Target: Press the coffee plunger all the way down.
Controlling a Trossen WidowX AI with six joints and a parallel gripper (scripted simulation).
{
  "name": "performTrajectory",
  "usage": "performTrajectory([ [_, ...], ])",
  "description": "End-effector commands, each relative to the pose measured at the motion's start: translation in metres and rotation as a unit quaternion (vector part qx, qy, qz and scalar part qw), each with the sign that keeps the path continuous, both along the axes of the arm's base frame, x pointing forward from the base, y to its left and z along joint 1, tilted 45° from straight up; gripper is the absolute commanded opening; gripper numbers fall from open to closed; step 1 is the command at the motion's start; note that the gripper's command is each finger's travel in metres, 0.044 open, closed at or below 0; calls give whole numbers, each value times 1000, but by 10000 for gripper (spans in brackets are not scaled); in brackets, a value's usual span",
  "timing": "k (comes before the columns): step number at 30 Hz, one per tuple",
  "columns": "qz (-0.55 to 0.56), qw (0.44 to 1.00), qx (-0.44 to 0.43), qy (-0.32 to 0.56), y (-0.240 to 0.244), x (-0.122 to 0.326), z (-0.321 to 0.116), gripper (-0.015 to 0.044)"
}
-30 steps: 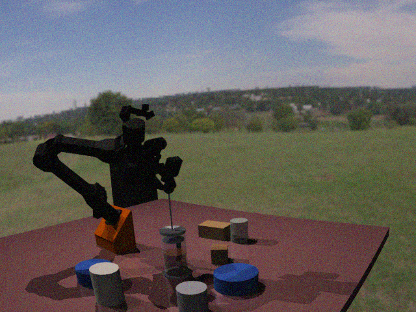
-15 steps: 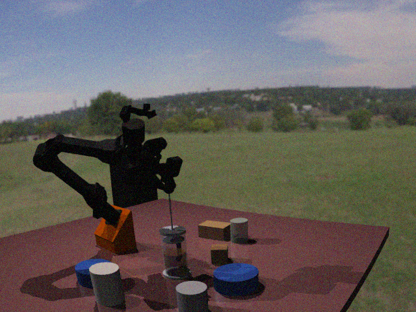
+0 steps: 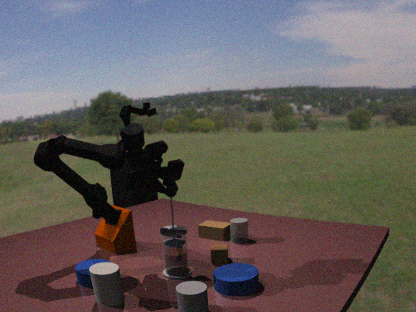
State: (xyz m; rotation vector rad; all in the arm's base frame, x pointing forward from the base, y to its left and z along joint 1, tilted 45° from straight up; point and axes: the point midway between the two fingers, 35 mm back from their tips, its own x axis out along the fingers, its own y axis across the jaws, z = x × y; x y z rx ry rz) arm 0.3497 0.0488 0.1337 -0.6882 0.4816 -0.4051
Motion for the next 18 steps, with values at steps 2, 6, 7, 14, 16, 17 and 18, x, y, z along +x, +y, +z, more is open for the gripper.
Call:
performTrajectory([
  [2, -6, 1000, -6, 18, -13, -3, -19, 125],
  [6, -6, 1000, -6, 18, -17, -3, -24, 125],
  [7, -6, 1000, -5, 18, -18, -3, -25, 125],
  [14, -6, 1000, -6, 18, -27, -2, -34, 125],
  [16, -6, 1000, -6, 18, -29, -2, -36, 125],
  [17, -6, 1000, -6, 18, -30, -2, -37, 125],
  [18, -6, 1000, -6, 18, -31, -2, -38, 125],
])
